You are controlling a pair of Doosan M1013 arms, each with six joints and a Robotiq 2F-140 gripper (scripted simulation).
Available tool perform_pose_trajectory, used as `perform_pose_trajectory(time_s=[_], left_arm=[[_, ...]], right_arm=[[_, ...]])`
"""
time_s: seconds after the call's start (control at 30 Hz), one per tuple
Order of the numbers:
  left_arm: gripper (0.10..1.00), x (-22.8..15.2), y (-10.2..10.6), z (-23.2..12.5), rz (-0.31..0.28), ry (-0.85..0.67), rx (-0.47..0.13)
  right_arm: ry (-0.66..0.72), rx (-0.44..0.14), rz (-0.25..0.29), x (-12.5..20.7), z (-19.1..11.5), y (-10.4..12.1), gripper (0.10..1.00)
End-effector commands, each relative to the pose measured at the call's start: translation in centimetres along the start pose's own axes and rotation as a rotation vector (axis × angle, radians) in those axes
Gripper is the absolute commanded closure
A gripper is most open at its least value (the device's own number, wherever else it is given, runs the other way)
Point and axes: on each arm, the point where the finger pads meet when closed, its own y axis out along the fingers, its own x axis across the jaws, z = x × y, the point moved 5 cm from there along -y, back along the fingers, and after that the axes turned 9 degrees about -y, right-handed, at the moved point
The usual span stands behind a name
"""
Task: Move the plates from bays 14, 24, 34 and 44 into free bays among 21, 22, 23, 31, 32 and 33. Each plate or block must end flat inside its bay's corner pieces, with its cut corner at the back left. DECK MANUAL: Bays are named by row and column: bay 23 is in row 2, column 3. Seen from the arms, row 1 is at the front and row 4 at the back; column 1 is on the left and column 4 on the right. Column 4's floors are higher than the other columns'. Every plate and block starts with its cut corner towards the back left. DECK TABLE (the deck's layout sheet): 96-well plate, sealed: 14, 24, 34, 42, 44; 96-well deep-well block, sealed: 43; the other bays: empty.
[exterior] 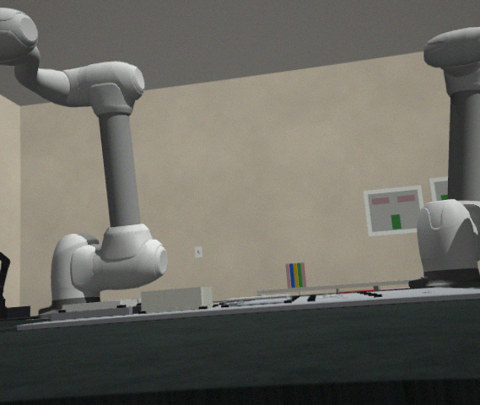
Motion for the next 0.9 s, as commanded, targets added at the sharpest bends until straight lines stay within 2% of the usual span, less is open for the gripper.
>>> perform_pose_trajectory(time_s=[0.0, 0.13, 0.23, 0.3, 0.57, 0.67, 0.87], left_arm=[[0.098, -1.6, -0.1, 0.3, 0.0, -0.002, 0.001], [0.098, -3.5, -0.1, 0.7, 0.0, -0.002, 0.001], [0.098, -5.0, -0.1, 0.9, 0.0, -0.089, 0.001], [0.098, -5.0, -0.1, 0.9, 0.0, -0.089, 0.001], [0.098, -9.0, -0.1, 1.4, 0.0, -0.089, 0.001], [0.098, -10.5, -0.1, 1.4, 0.0, -0.176, 0.001], [0.098, -12.5, -0.1, 1.5, 0.001, -0.176, 0.001]], right_arm=[[0.0, 0.001, 0.0, 0.0, 0.0, -0.1, 0.4], [0.0, 0.001, 0.0, 0.0, 0.0, -0.1, 0.4], [0.0, 0.001, 0.0, 0.0, 0.0, -0.1, 0.4], [0.0, 0.001, 0.0, 0.0, 0.0, -0.1, 0.4], [0.0, 0.001, 0.0, 0.0, 0.0, -0.1, 0.4], [0.0, 0.001, 0.0, 0.0, 0.0, -0.1, 0.4], [0.0, 0.001, 0.0, 0.0, 0.0, -0.1, 0.4]])
